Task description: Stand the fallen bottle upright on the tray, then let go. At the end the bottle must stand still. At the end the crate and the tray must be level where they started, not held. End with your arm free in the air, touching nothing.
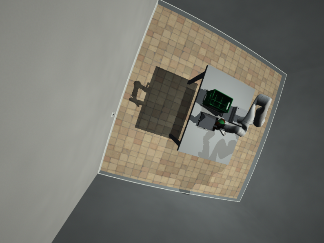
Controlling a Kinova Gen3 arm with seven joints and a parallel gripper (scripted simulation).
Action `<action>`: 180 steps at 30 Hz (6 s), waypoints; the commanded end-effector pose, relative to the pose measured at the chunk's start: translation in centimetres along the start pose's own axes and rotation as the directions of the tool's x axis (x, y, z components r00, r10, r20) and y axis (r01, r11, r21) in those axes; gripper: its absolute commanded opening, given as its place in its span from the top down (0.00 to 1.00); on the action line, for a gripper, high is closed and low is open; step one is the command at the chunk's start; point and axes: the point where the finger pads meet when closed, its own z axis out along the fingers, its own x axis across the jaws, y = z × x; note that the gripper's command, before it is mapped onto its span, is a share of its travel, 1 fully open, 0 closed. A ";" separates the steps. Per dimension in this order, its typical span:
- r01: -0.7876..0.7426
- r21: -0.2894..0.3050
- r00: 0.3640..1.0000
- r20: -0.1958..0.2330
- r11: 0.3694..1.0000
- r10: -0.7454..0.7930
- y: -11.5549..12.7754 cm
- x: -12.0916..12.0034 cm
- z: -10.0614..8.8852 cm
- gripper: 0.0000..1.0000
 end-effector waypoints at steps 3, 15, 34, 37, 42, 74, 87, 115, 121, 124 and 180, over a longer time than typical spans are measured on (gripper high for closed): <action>0.000 0.001 1.000 -0.001 1.000 0.000 0.0 0.0 -0.1 1.00; -0.098 0.001 0.995 -0.001 0.995 0.098 -0.1 0.0 -0.1 1.00; -0.259 0.002 0.966 -0.001 0.966 0.259 0.0 0.0 -0.1 1.00; -0.259 0.002 0.966 -0.001 0.966 0.259 0.0 0.0 -0.1 1.00; -0.259 0.002 0.966 -0.001 0.966 0.259 0.0 0.0 -0.1 1.00; -0.264 0.002 0.965 -0.001 0.965 0.264 0.0 0.0 -0.1 1.00; -0.397 0.001 0.918 -0.001 0.918 0.397 -0.1 0.0 -0.1 1.00; -0.500 0.002 0.866 0.000 0.866 0.500 0.0 0.0 -0.1 1.00; -0.500 0.002 0.866 0.000 0.866 0.500 0.0 0.0 -0.1 1.00; -0.500 0.002 0.866 0.000 0.866 0.500 0.0 0.0 -0.1 1.00; -0.707 0.002 0.707 0.000 0.707 0.707 0.0 0.0 -0.1 1.00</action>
